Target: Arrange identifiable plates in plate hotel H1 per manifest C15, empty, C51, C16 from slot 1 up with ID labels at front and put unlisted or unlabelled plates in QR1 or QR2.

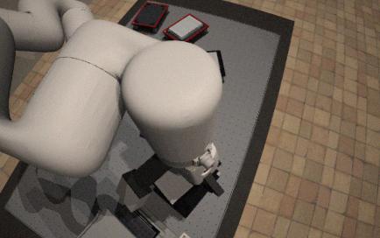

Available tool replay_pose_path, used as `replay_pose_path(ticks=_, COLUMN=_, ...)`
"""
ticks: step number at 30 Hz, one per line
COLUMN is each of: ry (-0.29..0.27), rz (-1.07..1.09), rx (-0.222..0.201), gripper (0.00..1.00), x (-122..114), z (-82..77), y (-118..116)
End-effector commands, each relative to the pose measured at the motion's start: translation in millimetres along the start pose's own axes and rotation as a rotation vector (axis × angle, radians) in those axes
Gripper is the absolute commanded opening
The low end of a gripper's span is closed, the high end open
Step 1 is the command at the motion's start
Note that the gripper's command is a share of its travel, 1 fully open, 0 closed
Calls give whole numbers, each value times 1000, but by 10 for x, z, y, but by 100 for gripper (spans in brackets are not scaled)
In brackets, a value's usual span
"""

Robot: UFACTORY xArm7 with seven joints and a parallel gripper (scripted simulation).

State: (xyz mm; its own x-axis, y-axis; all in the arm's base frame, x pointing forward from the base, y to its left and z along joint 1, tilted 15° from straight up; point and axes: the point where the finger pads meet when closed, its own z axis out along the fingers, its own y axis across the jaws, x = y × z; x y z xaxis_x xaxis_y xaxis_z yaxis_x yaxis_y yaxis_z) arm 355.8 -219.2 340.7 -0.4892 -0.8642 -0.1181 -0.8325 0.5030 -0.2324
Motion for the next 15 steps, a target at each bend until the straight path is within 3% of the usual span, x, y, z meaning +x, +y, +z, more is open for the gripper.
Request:
replay_pose_path(ticks=1, ry=-2, rz=-148, rx=1, gripper=0, x=-3, z=-16, y=-7)
replay_pose_path(ticks=11, ry=-2, rz=-152, rx=1, gripper=0, x=-3, z=-16, y=-7)
replay_pose_path(ticks=15, ry=-2, rz=-152, rx=1, gripper=0, x=-3, z=50, y=-7)
